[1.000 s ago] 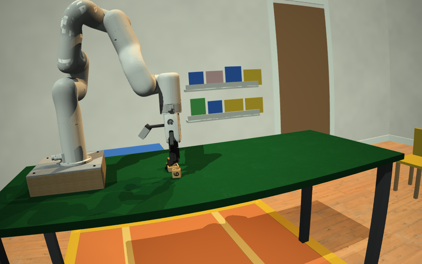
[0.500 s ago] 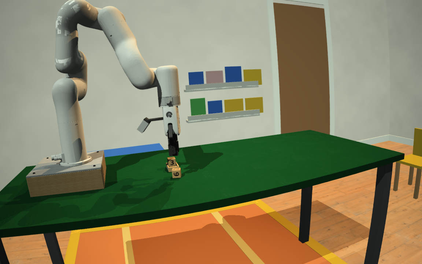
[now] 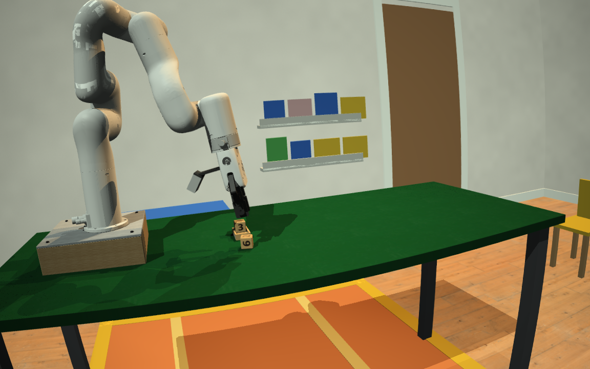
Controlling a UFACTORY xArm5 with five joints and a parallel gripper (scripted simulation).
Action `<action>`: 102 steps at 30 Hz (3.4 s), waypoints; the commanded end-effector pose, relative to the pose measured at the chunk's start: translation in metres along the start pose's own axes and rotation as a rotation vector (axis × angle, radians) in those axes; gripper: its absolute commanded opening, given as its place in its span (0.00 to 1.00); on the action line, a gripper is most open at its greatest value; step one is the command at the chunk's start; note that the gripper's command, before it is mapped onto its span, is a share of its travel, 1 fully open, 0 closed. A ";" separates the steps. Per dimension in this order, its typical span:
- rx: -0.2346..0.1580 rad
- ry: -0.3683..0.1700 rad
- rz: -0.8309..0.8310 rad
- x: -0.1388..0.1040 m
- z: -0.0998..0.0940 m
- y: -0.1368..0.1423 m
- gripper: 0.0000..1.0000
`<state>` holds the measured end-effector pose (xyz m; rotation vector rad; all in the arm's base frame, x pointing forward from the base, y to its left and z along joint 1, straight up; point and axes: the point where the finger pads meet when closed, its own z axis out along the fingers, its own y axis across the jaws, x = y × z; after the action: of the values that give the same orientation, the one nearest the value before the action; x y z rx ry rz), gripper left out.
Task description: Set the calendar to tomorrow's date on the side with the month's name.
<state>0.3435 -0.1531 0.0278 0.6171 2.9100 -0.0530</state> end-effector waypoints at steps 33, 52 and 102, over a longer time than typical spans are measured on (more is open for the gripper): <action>0.001 -0.400 0.000 0.007 0.002 0.000 0.47; 0.001 -0.437 0.000 0.008 0.001 0.000 0.47; 0.001 -0.437 0.000 0.018 0.057 0.000 0.47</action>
<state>0.3351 -0.1495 -0.0241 0.5280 2.4915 -0.1659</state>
